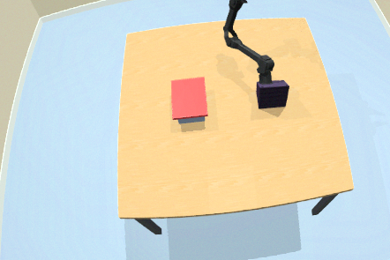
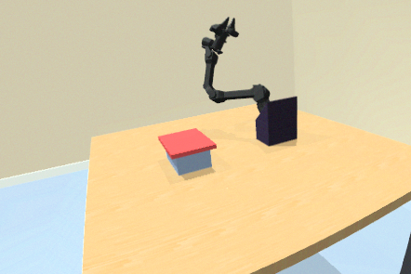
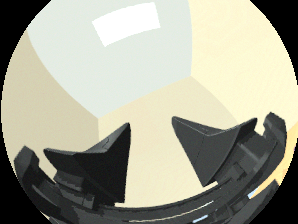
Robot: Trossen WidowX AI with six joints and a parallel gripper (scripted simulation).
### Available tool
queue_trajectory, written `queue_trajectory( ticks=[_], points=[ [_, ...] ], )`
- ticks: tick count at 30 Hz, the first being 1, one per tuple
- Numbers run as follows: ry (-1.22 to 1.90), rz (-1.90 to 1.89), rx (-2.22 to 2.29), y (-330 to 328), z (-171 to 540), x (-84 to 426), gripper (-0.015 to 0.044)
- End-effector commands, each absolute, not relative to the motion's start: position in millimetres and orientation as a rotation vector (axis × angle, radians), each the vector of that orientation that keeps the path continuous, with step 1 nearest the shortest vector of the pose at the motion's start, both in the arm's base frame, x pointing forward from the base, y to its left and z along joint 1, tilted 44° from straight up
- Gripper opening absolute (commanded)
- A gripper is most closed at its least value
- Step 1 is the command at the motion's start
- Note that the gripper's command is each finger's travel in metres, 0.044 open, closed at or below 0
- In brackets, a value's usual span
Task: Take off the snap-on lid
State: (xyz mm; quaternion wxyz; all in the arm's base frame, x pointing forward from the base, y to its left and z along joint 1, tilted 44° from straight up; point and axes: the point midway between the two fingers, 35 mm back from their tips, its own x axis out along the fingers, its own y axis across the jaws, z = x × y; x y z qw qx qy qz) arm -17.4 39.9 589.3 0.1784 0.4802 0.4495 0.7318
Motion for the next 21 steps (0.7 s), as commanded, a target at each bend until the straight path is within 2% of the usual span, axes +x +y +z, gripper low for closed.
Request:
queue_trajectory(
  ticks=[1,10,14,21],
  points=[
    [1.198,1.873,1.334,92,571,-34,0.0235],
    [1.064,1.492,1.295,189,518,-29,0.0235],
    [0.988,1.278,1.278,235,481,-5,0.0235],
    [0.894,0.998,1.293,265,437,43,0.0235]
  ],
)
